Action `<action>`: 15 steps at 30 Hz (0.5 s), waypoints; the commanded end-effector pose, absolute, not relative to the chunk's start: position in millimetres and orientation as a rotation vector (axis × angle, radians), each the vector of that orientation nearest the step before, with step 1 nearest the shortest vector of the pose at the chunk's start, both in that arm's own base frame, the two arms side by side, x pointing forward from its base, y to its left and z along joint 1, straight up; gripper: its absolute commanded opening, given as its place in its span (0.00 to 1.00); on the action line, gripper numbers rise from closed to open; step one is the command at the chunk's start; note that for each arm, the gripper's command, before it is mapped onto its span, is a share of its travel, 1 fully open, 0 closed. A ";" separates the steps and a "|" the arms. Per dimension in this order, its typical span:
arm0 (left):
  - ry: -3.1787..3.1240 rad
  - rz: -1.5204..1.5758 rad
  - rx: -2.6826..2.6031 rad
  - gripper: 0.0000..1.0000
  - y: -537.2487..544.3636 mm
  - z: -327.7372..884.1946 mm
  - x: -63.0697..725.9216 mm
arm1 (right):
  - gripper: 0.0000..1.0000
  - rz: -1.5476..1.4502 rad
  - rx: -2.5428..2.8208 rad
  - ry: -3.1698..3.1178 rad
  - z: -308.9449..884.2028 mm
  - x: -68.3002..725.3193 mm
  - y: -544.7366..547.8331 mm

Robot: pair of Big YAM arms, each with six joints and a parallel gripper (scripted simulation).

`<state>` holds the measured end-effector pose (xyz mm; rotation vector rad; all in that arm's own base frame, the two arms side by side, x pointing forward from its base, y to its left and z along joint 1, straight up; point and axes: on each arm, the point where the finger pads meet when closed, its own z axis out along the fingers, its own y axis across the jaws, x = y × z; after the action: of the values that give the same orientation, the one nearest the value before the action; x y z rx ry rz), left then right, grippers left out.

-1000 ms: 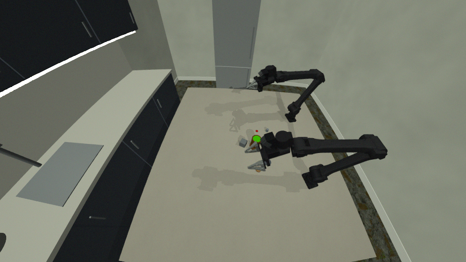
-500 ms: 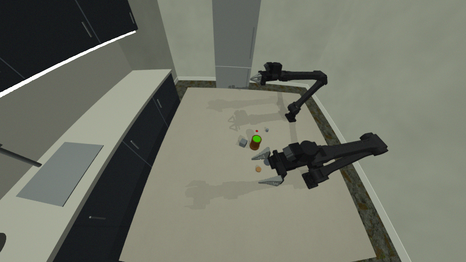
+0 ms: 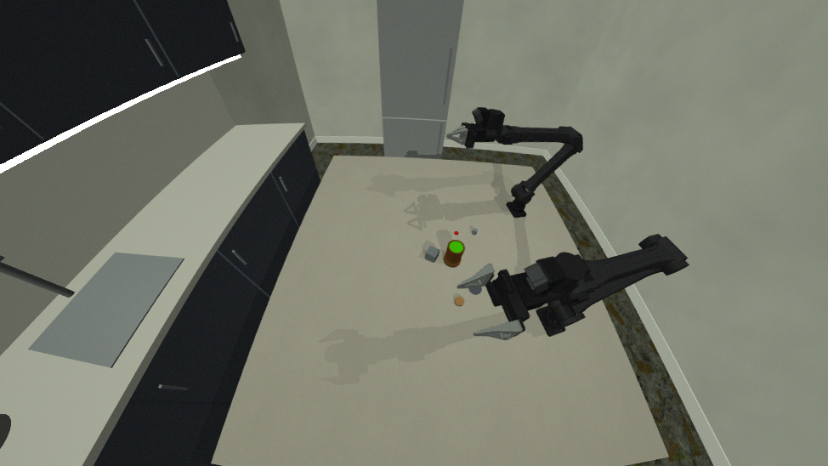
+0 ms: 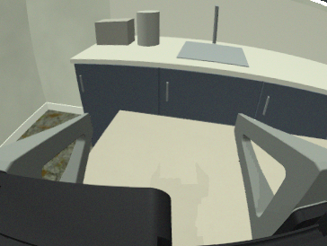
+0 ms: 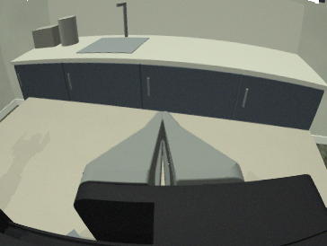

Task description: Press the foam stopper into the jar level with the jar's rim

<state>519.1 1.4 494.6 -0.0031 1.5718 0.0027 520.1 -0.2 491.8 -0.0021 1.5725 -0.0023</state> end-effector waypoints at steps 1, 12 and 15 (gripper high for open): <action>1.437 0.019 -0.007 0.98 9.5 569.3 514.3 | 0.00 -0.023 0.000 1.512 516.7 511.8 -8.3; 1.462 -0.004 0.015 0.98 -6.2 555.7 521.7 | 0.00 0.004 0.014 1.564 490.7 521.5 -4.5; 1.507 -0.006 0.018 0.98 -8.0 530.8 523.8 | 0.00 0.006 0.013 1.562 492.3 522.1 -3.6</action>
<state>520.0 0.9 497.5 -0.0018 1.5629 0.0016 518.9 -0.8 493.3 -0.0007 1.5689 -0.0019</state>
